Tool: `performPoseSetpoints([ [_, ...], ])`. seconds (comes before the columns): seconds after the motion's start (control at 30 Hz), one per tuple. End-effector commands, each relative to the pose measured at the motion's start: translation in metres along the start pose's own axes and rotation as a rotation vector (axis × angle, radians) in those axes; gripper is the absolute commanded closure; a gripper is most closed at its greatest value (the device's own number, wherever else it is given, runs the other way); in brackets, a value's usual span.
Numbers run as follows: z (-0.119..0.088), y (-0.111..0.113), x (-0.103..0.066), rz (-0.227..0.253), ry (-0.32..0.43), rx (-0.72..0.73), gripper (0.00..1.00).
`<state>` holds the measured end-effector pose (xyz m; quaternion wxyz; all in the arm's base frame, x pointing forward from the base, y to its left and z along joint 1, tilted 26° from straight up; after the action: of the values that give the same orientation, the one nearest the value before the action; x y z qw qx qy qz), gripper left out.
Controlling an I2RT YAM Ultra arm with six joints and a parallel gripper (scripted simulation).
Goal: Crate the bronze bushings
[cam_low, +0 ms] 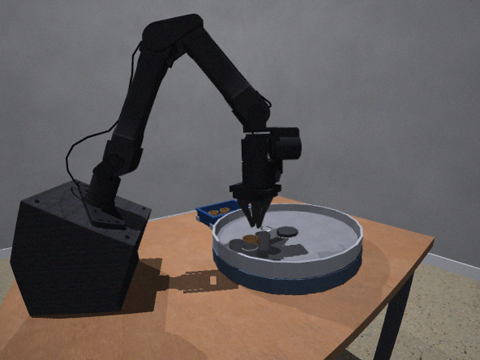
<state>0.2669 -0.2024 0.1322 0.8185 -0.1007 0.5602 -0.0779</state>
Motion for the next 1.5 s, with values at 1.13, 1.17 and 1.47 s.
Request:
performPoseSetpoints([
  [1.13,0.0112,-0.0105,-0.0145,-0.034,-0.057,-0.004,0.85],
  [1.17,0.0112,-0.0105,-0.0145,-0.034,-0.057,-0.004,0.85],
  [1.47,0.0112,-0.0105,-0.0145,-0.034,-0.057,-0.004,0.85],
])
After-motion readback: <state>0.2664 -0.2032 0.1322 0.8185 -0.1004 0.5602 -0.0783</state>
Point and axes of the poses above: the point where the finger pads meet when closed, its own x axis out along the fingers, its own y axis across the jaws, z = x × y, the point moved 4 cm from there along -x, back along the fingers, and after that the axes turned 9 degrees about x, right-handed, at the moved point
